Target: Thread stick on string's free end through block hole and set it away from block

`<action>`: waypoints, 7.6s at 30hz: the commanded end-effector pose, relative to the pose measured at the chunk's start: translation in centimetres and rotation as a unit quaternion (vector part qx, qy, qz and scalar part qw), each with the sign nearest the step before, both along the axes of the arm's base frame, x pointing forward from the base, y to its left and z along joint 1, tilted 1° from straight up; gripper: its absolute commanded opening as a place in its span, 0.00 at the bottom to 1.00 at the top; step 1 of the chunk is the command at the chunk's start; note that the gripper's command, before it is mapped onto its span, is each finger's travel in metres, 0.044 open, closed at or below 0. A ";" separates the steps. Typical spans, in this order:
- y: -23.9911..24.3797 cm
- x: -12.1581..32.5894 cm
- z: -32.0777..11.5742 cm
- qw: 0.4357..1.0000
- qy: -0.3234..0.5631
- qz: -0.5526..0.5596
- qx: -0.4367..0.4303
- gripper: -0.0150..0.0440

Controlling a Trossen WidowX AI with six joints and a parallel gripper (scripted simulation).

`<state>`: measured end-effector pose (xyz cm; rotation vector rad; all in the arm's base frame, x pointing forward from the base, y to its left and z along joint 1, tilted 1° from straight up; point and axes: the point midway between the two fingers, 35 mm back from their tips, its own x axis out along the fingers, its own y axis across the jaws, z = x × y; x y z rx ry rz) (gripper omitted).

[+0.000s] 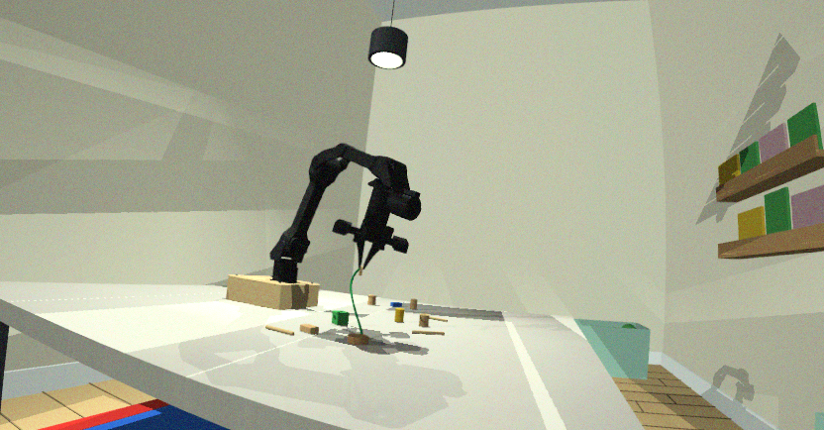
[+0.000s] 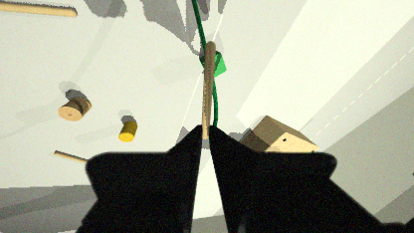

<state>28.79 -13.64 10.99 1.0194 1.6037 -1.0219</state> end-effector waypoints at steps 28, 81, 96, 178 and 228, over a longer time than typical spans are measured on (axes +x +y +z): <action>0.3 0.2 0.1 0.866 0.080 -0.479 -0.120 0.25; 1.4 2.5 0.4 0.603 0.071 -0.758 -0.240 0.25; 1.9 4.1 0.4 0.722 0.023 -0.644 -0.251 0.25; 0.4 6.0 -6.2 0.860 -0.063 -0.490 -0.127 0.25; 3.4 9.0 -7.3 0.864 -0.077 -0.489 -0.094 0.25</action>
